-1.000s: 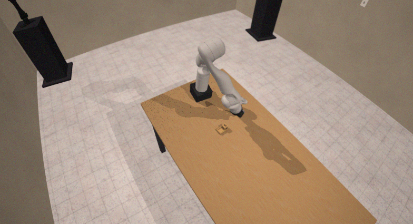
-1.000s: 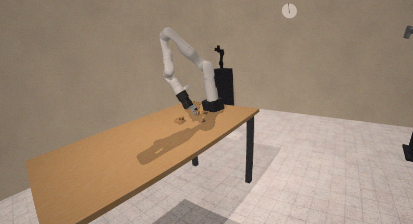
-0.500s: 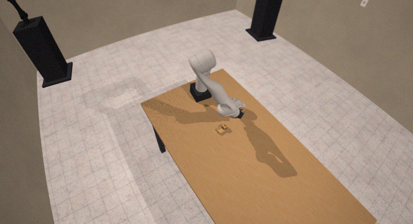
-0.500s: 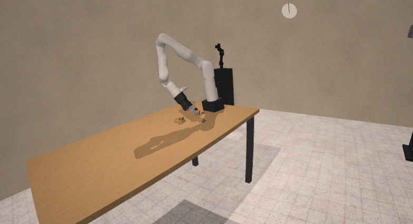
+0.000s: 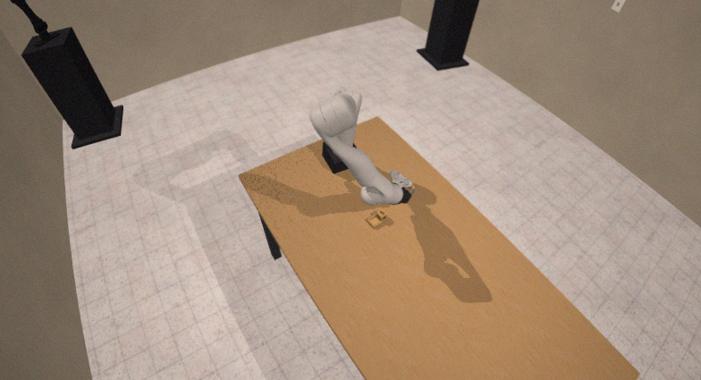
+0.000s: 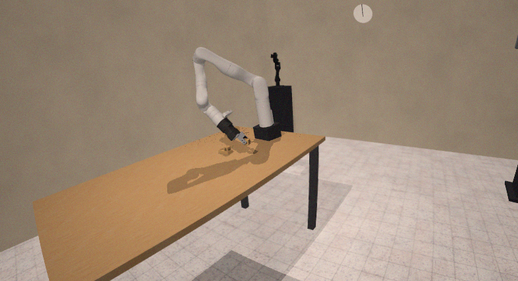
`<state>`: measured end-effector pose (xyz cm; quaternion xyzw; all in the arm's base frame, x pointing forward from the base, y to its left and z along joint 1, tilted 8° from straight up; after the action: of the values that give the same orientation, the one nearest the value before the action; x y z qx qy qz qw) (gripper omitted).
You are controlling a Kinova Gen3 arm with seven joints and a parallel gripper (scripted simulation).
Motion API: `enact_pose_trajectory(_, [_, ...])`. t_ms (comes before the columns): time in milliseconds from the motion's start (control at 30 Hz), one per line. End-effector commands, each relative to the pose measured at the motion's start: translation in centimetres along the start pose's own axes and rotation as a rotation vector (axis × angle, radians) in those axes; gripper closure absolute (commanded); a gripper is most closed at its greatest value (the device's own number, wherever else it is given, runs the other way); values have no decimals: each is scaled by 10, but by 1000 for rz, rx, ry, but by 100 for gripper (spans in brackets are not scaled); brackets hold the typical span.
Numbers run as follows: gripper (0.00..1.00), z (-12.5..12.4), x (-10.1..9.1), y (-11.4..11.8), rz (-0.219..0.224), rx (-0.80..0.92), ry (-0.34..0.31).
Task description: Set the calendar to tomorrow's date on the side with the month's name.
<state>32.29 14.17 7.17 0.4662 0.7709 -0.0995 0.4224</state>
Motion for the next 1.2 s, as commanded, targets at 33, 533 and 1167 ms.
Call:
enact_pose_trajectory(33, [40, -2, -1, 0, 1, -3, 11])
enact_pose_trajectory(533, [40, 0, 2, 0, 2, -3, 10])
enact_pose_trajectory(1167, [40, 19, 19, -2, 6, -1, 5])
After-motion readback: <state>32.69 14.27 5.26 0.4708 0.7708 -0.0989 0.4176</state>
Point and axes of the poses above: the point where the finger pads meet when closed, its own x axis out along the fingers, its own y axis across the jaws, z = x × y, the point moved 3 cm from there along -x, back along the fingers, and after that the axes turned 10 degrees about -x, right-handed, at the moved point
